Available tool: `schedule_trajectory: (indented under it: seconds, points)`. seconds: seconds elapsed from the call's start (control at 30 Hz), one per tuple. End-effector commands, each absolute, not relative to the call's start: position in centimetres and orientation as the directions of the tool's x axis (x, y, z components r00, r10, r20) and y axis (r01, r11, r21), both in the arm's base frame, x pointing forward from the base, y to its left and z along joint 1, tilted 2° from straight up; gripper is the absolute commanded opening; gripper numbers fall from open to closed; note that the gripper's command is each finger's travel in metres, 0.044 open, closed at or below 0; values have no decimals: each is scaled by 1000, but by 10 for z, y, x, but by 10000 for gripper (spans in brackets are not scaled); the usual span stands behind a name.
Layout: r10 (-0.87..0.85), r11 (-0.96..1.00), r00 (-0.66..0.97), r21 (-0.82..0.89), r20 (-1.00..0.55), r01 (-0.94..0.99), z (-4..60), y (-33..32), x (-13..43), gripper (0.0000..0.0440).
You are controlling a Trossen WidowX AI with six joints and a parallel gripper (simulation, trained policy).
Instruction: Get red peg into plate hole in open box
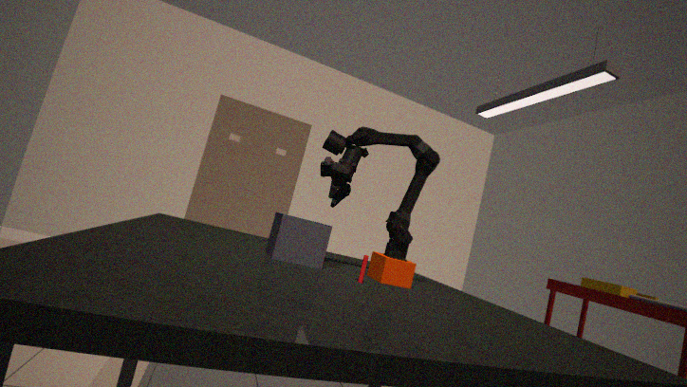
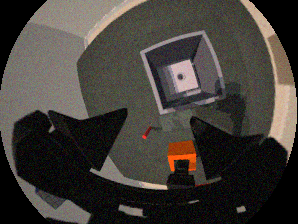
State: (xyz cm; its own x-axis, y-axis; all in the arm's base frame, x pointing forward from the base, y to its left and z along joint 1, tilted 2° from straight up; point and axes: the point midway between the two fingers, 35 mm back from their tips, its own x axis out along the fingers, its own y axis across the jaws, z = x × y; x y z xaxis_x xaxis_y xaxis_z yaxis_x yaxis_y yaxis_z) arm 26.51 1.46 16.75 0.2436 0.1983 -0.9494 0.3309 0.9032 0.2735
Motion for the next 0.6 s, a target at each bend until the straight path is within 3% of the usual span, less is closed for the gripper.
schedule_trajectory:
  seconds: [0.0, 0.57]
  points:
    - [210, 829, 244, 304, -947, 470, 169, 49, 252, 440]
    - [205, 601, 87, 195, -975, 775, 149, 108, 190, 440]
